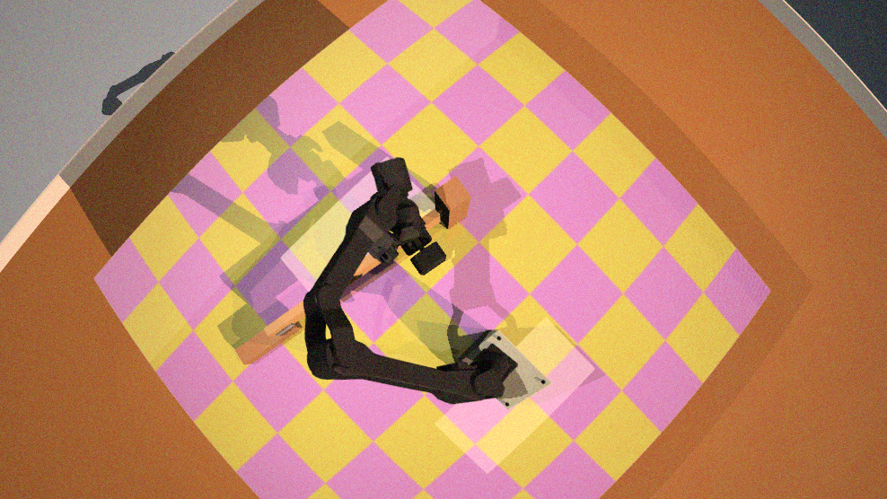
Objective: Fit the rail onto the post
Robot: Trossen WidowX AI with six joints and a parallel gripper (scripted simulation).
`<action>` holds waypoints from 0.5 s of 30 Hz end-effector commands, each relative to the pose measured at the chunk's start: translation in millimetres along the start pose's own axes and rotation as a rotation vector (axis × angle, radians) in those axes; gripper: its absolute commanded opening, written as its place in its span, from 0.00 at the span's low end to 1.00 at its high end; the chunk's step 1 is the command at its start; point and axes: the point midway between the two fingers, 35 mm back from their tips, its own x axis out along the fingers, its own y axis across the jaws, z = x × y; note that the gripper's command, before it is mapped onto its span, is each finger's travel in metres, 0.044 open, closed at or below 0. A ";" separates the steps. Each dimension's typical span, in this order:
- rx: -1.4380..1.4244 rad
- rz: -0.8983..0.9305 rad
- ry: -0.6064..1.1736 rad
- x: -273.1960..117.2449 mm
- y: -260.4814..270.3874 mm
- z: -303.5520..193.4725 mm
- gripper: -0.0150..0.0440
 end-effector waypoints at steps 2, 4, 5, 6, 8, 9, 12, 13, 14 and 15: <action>0.003 -0.007 0.008 -4.4 -0.6 0.7 0.25; 0.003 -0.007 0.008 -4.7 -0.6 1.2 0.25; 0.003 -0.007 0.008 -4.8 -0.6 1.5 0.25; 0.003 -0.007 0.008 -4.9 -0.6 1.8 0.25; 0.003 -0.007 0.007 -5.0 -0.7 2.3 0.25; 0.003 -0.007 0.007 -4.9 -0.7 2.5 0.25; 0.003 -0.007 0.007 -4.5 -0.8 2.9 0.25; 0.003 -0.007 0.007 -4.4 -0.8 2.9 0.25; 0.003 -0.007 0.007 -4.2 -0.8 2.9 0.25; 0.003 -0.007 0.007 -4.1 -0.8 2.9 0.25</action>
